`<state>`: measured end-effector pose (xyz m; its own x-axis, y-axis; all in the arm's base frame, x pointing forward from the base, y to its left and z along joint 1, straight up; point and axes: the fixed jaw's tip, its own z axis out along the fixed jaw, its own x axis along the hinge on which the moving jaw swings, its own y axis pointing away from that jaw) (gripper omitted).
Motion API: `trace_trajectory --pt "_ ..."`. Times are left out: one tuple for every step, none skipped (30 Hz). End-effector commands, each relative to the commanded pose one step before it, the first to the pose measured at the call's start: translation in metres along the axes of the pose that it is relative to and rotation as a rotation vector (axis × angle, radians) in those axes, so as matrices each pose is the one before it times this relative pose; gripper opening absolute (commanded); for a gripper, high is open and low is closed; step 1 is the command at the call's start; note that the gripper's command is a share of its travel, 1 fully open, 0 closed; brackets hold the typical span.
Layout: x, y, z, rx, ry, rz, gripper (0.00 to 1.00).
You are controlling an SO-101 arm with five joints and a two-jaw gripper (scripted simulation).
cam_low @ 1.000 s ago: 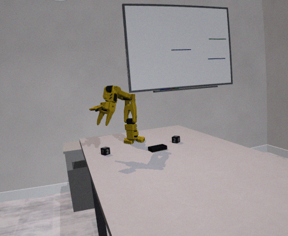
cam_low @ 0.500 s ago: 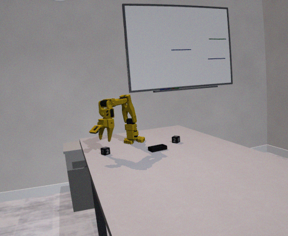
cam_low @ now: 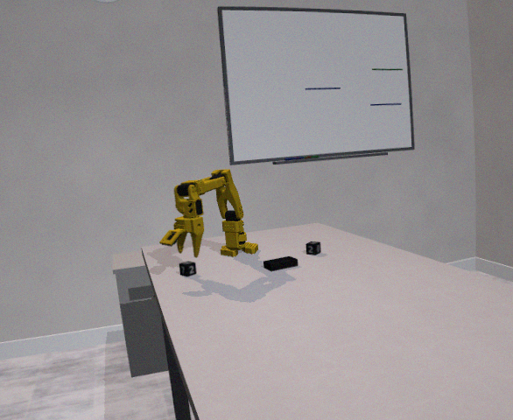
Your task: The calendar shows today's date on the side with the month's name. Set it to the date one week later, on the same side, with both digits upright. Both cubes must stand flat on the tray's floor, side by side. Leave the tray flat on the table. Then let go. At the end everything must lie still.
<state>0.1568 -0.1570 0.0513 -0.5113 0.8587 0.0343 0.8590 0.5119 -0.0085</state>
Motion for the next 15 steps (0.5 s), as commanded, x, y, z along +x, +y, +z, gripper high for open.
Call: trace_trajectory --pt "-0.007944 0.00029 -0.009308 -0.01408 -0.05875 0.01467 0.35" --pt "0.0 0.0 0.0 0.0 0.0 0.0 0.35" --pt "0.0 0.0 0.0 0.0 0.0 0.0 0.35" --pt "0.0 0.0 0.0 0.0 0.0 0.0 0.35" --pt "0.0 0.0 0.0 0.0 0.0 0.0 0.35" --pt "0.0 0.0 0.0 0.0 0.0 0.0 0.35" --pt "0.0 0.0 0.0 0.0 0.0 0.0 0.35" --pt "0.0 0.0 0.0 0.0 0.0 0.0 0.35" --pt "0.0 0.0 0.0 0.0 0.0 0.0 0.35" --pt "0.0 0.0 0.0 0.0 0.0 0.0 0.35" --pt "-0.005633 -0.00192 -0.004758 -0.00633 -0.0298 0.02274 0.35" --pt "0.0 0.0 0.0 0.0 0.0 0.0 0.35" --pt "0.0 0.0 0.0 0.0 0.0 0.0 0.35" --pt "0.0 0.0 0.0 0.0 0.0 0.0 0.35" --pt "0.0 0.0 0.0 0.0 0.0 0.0 0.35"
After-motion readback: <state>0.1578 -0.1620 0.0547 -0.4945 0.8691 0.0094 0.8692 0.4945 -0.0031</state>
